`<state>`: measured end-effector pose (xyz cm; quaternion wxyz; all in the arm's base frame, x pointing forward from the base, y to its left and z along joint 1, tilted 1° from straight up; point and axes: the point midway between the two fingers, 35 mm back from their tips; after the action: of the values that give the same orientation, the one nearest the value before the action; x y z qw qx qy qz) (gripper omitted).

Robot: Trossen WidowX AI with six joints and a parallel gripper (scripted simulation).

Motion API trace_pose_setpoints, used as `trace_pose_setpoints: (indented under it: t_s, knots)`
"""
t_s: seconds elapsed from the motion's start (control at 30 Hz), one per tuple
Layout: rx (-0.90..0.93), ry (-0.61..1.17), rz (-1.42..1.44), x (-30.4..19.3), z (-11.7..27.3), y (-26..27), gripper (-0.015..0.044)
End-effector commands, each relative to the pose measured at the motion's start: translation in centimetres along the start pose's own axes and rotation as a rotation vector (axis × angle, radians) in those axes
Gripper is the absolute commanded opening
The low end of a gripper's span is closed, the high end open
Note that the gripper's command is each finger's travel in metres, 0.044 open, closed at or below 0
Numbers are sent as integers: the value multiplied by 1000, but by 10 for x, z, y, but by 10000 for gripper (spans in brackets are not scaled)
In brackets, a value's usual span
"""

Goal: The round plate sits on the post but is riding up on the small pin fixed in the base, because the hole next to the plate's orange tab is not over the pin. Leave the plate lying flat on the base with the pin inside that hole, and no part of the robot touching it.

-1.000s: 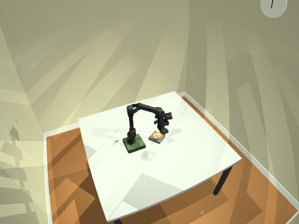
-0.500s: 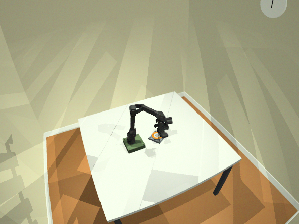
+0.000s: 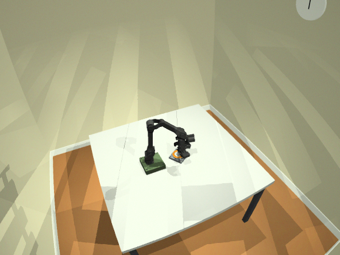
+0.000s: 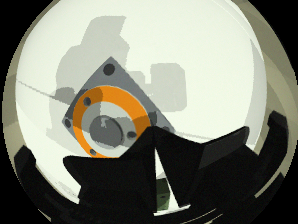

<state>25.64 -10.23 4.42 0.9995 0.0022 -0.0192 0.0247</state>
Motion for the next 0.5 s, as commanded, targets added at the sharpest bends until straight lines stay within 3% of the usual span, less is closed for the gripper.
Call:
trace_pose_setpoints:
  t_s: [0.0,0.47]
  knots:
    - [9,8,4,-8,-3,2,0]
    - [9,9,4,-18,-3,6,0]
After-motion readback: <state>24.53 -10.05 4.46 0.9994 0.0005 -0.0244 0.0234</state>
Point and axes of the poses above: the point midway between the two fingers, 35 mm back from their tips, its own z axis back along the fingers, its own y axis across the jaws, x = y × z, and after that the axes turned 10 degrees about z, right-handed
